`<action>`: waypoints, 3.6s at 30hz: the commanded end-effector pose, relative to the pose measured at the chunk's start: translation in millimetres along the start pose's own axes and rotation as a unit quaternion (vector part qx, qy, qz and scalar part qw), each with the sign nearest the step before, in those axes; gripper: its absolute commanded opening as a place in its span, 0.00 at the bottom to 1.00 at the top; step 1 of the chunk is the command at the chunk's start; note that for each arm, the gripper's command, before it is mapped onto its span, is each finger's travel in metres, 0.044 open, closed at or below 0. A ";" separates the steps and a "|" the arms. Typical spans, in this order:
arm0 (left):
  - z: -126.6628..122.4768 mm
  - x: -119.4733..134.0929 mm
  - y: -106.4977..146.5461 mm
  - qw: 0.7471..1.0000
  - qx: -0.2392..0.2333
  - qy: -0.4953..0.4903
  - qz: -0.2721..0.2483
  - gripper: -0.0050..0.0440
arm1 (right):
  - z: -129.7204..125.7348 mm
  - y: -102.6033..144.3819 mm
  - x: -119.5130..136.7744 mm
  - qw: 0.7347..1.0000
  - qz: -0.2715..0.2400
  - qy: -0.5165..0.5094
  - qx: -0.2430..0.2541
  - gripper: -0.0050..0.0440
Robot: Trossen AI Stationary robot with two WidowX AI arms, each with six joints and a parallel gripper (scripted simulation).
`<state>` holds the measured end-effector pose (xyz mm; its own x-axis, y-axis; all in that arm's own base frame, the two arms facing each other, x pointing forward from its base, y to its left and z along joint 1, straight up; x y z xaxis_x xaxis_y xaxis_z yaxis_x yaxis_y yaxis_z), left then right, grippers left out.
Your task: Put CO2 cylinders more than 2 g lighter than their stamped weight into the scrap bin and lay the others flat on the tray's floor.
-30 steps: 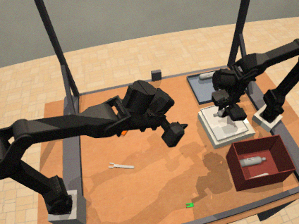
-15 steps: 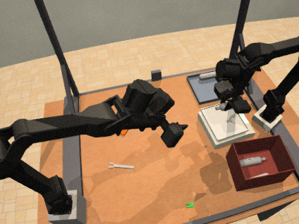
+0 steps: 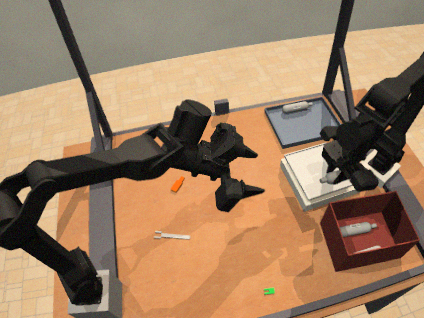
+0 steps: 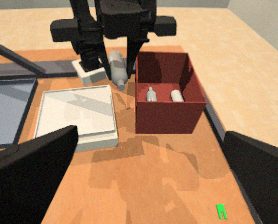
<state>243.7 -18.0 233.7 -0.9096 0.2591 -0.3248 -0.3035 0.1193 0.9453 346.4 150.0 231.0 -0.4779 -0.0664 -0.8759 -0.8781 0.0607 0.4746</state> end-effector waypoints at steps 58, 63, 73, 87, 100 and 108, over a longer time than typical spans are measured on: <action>126.6 36.0 52.4 1.000 -0.008 -0.025 0.010 1.00 | -0.8 9.6 -7.9 0.993 -0.040 -0.061 0.095 1.00; 114.5 33.0 59.6 0.998 -0.017 -0.008 -0.060 1.00 | -33.5 18.5 -18.0 0.993 -0.058 -0.073 0.068 1.00; 74.7 27.9 74.2 0.972 -0.024 0.044 -0.232 1.00 | -117.0 66.0 -32.0 0.984 -0.165 -0.062 0.007 1.00; 48.3 18.8 70.1 0.933 -0.040 0.087 -0.346 1.00 | -152.3 105.1 -28.3 0.968 -0.252 -0.016 -0.007 1.00; 32.2 -3.7 66.7 0.885 -0.072 0.103 -0.448 1.00 | -159.7 115.0 -24.8 0.961 -0.275 0.004 -0.008 1.00; 25.1 -13.7 63.1 0.854 -0.086 0.110 -0.501 1.00 | -159.9 116.1 -26.7 0.961 -0.278 0.002 -0.008 1.00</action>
<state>242.5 15.2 293.8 -0.2710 -0.0678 -0.9602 -0.9619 0.0563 0.2675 256.3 0.2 319.8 0.0474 -0.0861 -0.9952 -0.9989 0.0014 -0.0477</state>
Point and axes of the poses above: on each arm, the point midway between the two fingers, 35 mm back from their tips, its own y axis back along the fingers, its own z axis across the jaws, x = y × z, the point moved 6 cm from there along y, back along the fingers, and after that the axes turned 5 degrees about y, right-handed, at the moved point
